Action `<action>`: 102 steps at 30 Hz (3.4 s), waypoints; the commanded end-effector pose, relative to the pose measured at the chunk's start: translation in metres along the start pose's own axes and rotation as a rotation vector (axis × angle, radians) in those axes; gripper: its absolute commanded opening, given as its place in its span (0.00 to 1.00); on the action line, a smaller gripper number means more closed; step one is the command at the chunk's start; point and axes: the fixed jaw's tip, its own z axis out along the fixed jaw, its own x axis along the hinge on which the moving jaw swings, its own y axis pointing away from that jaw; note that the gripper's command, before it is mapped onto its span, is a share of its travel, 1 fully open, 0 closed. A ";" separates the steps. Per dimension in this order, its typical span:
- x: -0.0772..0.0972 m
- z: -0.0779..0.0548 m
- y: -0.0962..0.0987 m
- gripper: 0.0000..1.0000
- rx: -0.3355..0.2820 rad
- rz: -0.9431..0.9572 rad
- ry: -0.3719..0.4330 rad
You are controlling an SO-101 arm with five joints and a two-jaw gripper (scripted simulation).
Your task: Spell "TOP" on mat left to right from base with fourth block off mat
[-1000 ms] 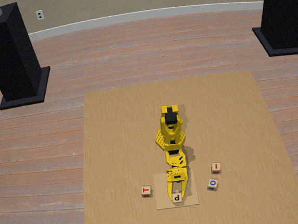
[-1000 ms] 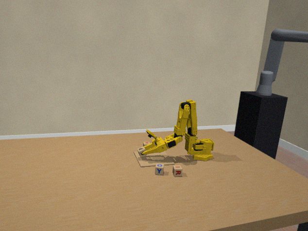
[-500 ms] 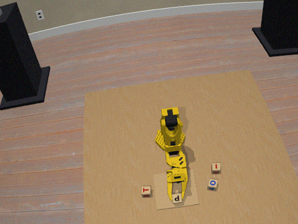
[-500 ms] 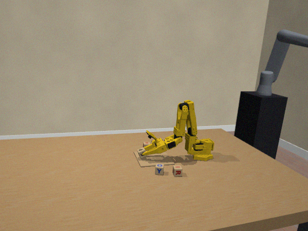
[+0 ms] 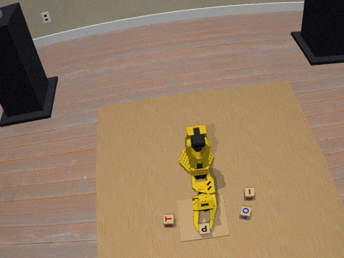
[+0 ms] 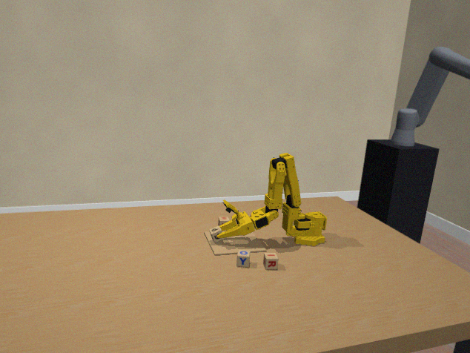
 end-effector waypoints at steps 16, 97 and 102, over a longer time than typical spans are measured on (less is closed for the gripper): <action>-0.017 0.003 0.002 0.18 -0.007 -0.005 -0.083; -0.020 -0.030 0.003 0.36 -0.107 1.081 -0.113; -0.023 -0.031 0.003 0.36 -0.115 1.079 -0.124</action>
